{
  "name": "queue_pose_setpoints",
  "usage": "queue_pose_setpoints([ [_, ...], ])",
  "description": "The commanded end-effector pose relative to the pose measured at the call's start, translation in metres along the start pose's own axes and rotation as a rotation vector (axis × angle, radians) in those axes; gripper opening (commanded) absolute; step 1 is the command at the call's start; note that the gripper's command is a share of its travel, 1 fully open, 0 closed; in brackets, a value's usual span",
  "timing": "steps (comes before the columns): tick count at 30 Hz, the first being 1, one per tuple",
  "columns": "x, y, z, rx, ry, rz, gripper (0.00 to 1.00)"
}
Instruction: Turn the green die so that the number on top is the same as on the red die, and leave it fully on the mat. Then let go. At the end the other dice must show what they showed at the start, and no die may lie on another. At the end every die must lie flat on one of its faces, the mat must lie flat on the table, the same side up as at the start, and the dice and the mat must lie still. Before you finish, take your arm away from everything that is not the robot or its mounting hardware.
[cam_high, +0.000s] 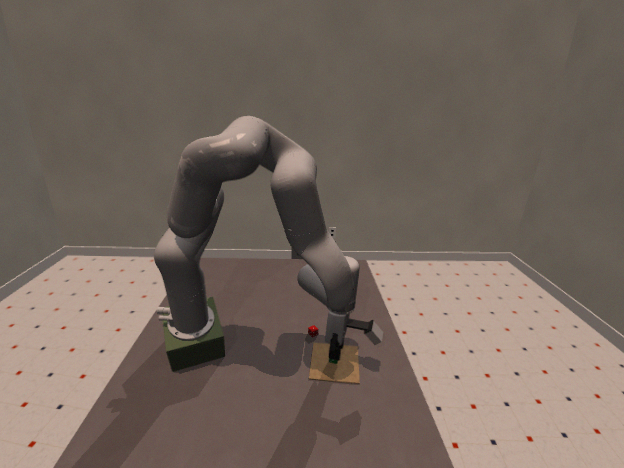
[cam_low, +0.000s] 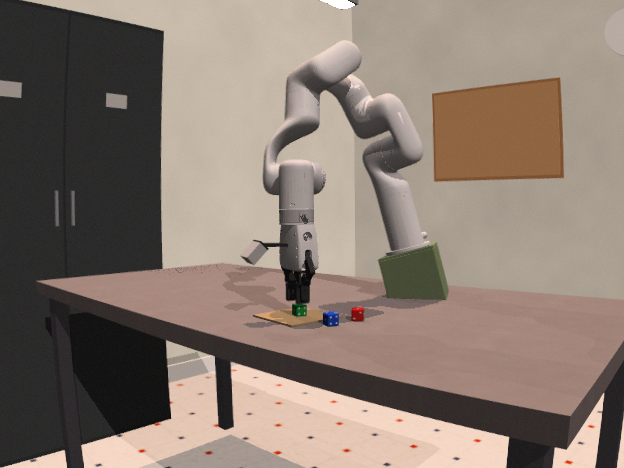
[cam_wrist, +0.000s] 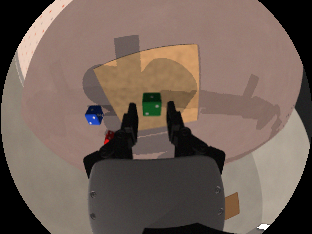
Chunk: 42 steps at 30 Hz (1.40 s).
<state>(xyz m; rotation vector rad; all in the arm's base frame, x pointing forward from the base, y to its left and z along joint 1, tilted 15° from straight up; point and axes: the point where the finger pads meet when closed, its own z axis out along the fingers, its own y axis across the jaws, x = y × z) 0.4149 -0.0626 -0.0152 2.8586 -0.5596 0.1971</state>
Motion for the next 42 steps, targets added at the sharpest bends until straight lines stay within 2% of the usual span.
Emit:
queue_pose_setpoints([
  [1, 0.001, 0.0, -0.001, 0.001, 0.003, 0.0, 0.42],
  [21, 0.001, 0.0, 0.001, 0.001, 0.003, 0.0, 0.42],
  [42, 0.001, 0.0, 0.027, 0.001, 0.003, 0.0, 0.42],
])
